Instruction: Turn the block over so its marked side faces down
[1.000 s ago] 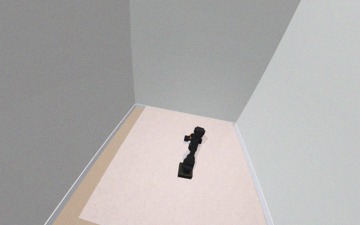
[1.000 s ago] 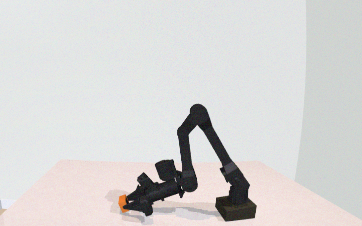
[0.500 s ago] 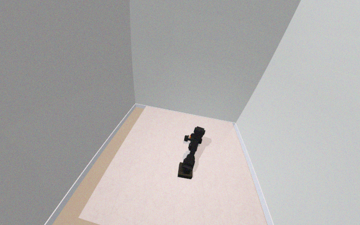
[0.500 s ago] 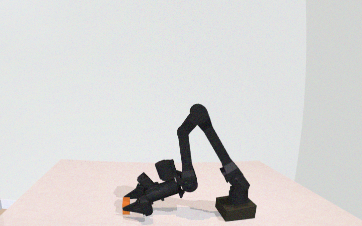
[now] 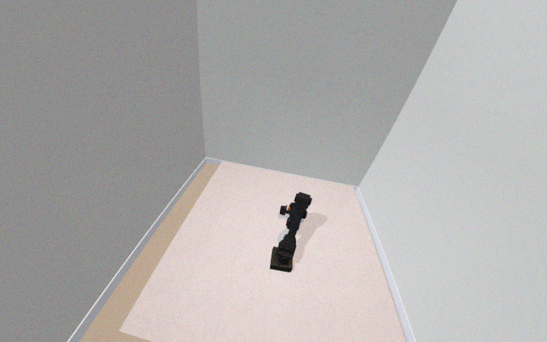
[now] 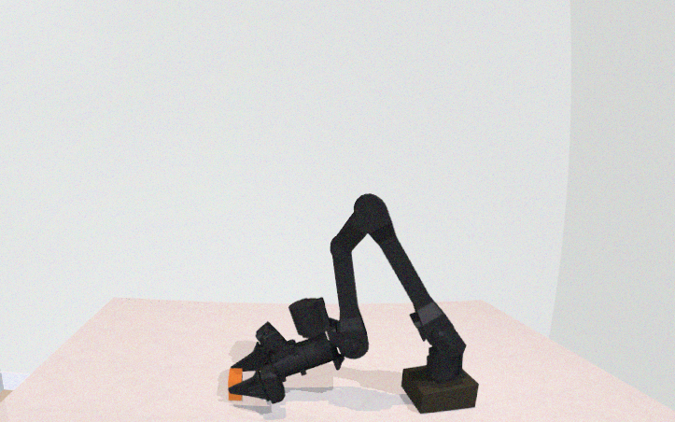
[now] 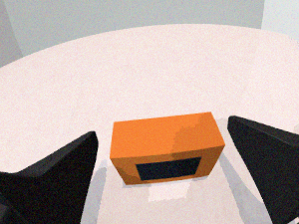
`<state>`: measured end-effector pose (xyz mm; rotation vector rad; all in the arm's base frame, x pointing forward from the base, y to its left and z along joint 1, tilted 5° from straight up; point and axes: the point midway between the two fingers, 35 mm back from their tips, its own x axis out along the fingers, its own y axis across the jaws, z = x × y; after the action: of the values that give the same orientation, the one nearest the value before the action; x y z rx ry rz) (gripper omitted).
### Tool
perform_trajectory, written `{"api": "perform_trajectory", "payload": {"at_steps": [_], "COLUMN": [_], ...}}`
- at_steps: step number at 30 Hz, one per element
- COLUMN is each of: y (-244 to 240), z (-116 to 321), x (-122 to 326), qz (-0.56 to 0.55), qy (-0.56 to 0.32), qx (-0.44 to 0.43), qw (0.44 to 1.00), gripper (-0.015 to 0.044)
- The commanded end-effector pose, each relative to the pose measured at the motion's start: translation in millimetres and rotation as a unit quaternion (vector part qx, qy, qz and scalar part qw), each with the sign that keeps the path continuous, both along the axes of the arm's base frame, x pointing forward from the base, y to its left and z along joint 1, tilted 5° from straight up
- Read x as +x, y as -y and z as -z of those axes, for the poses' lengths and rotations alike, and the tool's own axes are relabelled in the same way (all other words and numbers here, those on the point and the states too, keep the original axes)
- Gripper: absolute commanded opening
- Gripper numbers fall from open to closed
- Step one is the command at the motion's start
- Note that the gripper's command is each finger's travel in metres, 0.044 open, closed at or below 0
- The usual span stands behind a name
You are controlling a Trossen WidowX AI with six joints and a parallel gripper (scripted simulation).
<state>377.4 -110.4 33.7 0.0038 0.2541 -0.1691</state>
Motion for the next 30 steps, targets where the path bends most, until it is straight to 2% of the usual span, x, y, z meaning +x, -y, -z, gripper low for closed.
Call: {"api": "perform_trajectory", "payload": {"at_steps": [1, 12, 19, 23, 25, 30], "y": [-0.4, 0.8, 6.7, 3.7, 3.0, -3.5], "z": [-0.2, 0.0, -15.4, -37.2, -58.6, -65.4], "x": [0.0, 3.0, 15.7, 4.7, 1.6, -18.4], "qz": [-0.001, -0.001, 0.004, 0.005, 0.005, 0.004], "qy": [0.001, -0.011, -0.134, -0.206, -0.216, -0.270], "qx": [0.002, 0.004, 0.026, 0.038, 0.035, 0.046], "qw": [1.000, 1.000, 0.991, 0.978, 0.976, 0.962], "gripper": [0.0440, 0.0440, 0.0440, 0.0440, 0.0440, 0.0440]}}
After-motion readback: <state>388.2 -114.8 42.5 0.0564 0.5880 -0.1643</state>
